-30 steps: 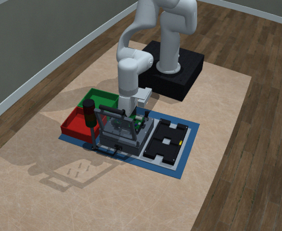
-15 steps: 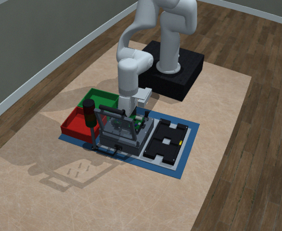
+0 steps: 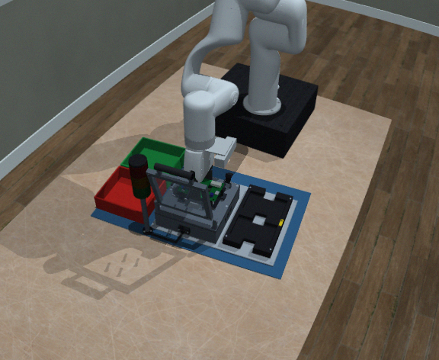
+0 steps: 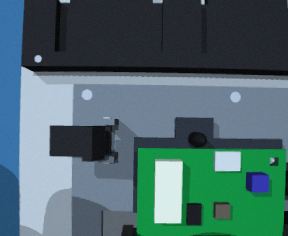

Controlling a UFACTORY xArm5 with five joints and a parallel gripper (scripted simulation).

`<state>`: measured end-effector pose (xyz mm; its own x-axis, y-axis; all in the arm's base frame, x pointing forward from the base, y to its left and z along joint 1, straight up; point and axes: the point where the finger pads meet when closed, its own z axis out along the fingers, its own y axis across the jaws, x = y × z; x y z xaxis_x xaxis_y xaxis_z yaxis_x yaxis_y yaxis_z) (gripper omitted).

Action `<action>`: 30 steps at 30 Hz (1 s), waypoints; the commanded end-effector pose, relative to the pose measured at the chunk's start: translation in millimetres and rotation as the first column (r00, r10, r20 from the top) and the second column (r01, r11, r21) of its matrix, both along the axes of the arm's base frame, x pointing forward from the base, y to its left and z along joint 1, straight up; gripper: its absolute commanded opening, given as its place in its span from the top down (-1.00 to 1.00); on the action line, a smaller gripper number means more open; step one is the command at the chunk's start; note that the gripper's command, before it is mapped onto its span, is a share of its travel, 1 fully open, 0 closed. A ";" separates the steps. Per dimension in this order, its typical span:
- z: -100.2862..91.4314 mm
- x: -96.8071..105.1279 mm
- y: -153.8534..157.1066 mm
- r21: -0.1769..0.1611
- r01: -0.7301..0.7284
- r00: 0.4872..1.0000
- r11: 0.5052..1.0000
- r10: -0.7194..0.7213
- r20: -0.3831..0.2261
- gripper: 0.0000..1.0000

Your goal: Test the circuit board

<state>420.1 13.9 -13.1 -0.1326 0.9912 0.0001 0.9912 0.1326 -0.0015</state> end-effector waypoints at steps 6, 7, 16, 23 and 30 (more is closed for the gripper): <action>-0.4 1.4 0.0 0.000 0.000 1.000 1.000 0.000 0.003 -0.58; -0.4 1.4 0.0 0.000 0.000 1.000 1.000 0.000 0.003 -0.58; -1.9 1.4 0.0 0.000 0.000 1.000 1.000 0.000 0.003 -0.58; -2.1 1.4 0.0 0.000 0.000 1.000 1.000 0.000 0.003 -0.58; -2.1 1.4 0.0 0.000 0.000 1.000 1.000 0.000 0.003 -0.58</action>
